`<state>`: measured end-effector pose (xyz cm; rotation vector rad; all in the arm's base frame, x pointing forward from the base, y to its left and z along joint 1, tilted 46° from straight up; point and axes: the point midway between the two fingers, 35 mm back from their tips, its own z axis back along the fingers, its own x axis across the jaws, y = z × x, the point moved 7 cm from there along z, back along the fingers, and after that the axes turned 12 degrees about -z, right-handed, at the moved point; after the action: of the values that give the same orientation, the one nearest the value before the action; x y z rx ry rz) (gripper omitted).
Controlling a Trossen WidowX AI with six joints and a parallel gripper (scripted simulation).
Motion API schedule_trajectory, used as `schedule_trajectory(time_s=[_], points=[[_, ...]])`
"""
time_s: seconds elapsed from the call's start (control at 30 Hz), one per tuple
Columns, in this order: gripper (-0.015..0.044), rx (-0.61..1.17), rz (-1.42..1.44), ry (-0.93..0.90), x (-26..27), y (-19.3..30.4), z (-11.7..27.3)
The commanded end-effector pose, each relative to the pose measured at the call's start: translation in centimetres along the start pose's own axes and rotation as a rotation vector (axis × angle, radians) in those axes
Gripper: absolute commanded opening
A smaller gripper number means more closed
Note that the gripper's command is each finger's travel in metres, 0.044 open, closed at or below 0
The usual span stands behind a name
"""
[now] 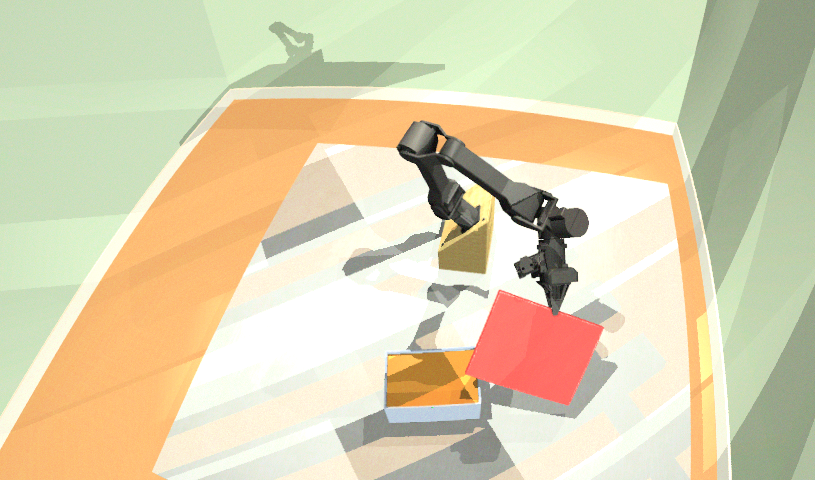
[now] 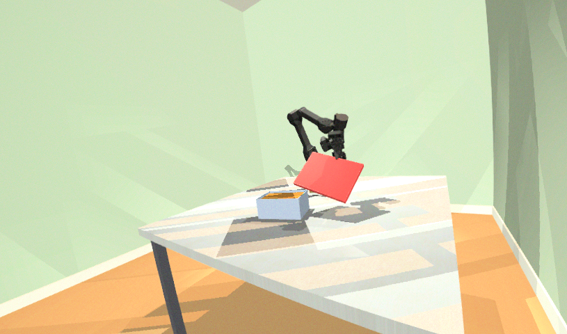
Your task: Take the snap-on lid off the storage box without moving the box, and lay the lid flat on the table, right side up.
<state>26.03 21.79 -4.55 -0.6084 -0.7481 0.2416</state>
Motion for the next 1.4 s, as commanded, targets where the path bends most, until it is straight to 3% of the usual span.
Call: schedule_trajectory(time_s=[0.0, 1.37], points=[[0.0, 0.005, -0.018, -0.018, 0.5, 1.1, 0.3], [0.0, 0.01, -0.022, -0.018, -1.1, 8.4, 0.7]])
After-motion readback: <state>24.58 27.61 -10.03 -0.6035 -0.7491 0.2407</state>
